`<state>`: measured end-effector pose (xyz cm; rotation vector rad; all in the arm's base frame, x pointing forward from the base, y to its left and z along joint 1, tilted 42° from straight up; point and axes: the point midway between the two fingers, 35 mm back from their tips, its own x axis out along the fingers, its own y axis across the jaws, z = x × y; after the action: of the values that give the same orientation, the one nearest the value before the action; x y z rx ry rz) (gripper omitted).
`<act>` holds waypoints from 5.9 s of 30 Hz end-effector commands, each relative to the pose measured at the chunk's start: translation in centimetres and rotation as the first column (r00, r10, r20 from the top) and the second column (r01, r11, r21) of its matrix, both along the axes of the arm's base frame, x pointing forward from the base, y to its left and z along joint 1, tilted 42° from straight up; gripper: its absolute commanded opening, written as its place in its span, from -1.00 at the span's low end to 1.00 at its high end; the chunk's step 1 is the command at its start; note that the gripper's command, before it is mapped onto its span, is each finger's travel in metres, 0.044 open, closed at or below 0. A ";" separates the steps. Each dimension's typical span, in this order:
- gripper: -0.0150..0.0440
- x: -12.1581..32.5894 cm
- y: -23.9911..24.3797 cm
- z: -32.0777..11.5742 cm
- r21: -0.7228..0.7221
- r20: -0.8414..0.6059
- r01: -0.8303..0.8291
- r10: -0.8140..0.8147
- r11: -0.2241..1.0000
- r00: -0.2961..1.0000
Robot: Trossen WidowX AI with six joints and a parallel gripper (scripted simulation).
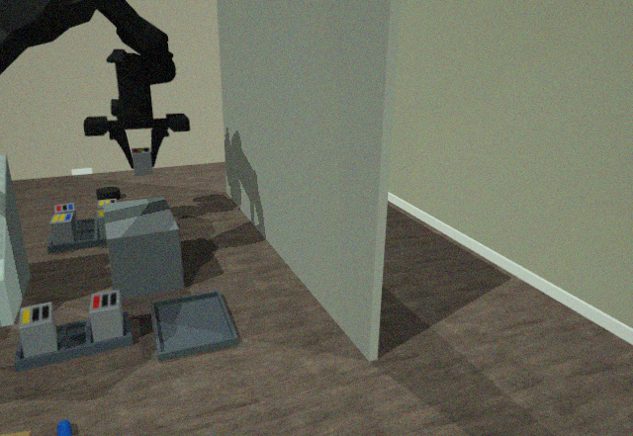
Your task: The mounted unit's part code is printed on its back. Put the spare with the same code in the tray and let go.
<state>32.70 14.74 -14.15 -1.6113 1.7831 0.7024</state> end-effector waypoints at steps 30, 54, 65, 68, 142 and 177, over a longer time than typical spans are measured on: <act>-0.49 5.4 -7.5 14.3 0.056 0.034 0.011 -0.013 0.998 0.999; -0.49 3.1 -22.3 26.5 0.019 0.022 0.001 -0.002 1.000 1.000; -0.49 -0.4 -27.4 30.6 -0.017 0.005 0.009 -0.009 1.000 1.000; -0.49 -0.4 -27.5 30.7 -0.017 0.005 0.009 -0.009 1.000 1.000; -0.49 0.0 -32.7 24.9 -0.012 0.007 0.010 -0.010 1.000 1.000; -0.49 -0.5 -35.2 22.2 -0.017 0.007 0.010 -0.009 1.000 1.000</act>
<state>32.37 -20.28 8.53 -1.6124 1.7963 0.6667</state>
